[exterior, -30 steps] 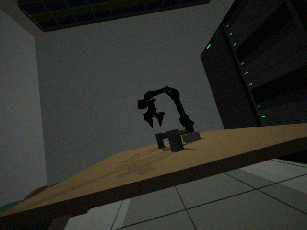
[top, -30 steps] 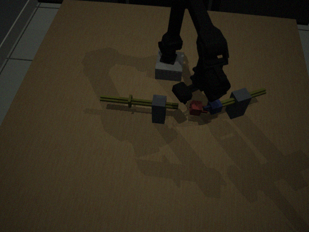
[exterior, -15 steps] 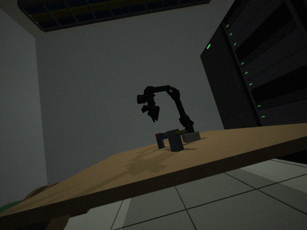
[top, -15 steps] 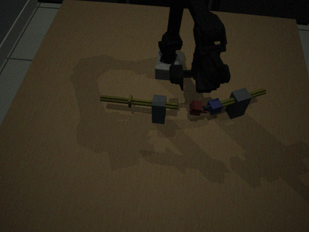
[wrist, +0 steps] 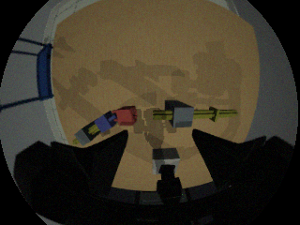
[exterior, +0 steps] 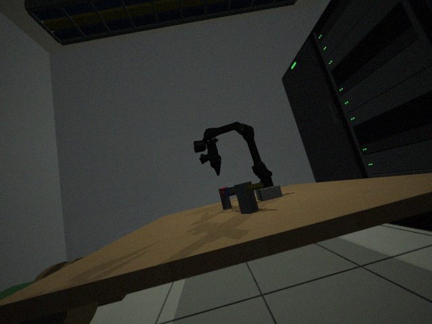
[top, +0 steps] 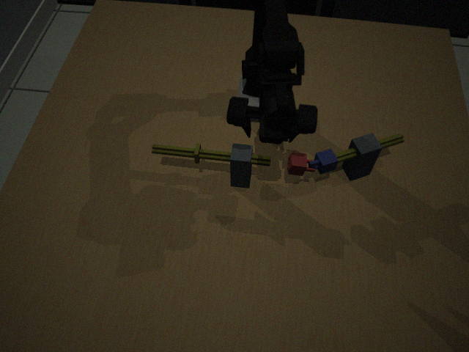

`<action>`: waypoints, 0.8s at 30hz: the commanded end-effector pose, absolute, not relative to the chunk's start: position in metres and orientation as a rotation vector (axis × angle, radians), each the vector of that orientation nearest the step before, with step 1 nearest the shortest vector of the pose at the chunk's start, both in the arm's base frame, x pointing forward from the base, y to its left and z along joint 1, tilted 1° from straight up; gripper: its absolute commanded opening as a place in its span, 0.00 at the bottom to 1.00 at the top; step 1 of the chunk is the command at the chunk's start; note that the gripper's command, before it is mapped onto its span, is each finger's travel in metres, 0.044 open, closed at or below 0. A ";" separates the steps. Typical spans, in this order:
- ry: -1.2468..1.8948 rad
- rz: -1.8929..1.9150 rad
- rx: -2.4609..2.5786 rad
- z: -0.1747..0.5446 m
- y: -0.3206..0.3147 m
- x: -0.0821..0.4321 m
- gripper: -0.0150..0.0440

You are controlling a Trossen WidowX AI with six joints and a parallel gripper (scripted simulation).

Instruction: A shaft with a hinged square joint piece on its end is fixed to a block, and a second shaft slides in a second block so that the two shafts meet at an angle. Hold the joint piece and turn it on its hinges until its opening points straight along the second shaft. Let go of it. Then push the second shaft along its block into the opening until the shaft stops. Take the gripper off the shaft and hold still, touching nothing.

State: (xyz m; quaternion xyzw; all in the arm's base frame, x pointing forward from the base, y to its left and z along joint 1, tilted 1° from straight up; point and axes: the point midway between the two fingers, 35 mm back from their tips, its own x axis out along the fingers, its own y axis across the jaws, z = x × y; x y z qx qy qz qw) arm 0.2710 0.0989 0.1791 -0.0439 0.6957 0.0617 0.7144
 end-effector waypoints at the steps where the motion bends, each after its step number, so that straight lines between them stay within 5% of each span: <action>1: 1.541 0.147 -0.107 0.172 0.091 0.271 1.00; 24: 1.505 -0.357 0.325 0.163 0.093 0.271 1.00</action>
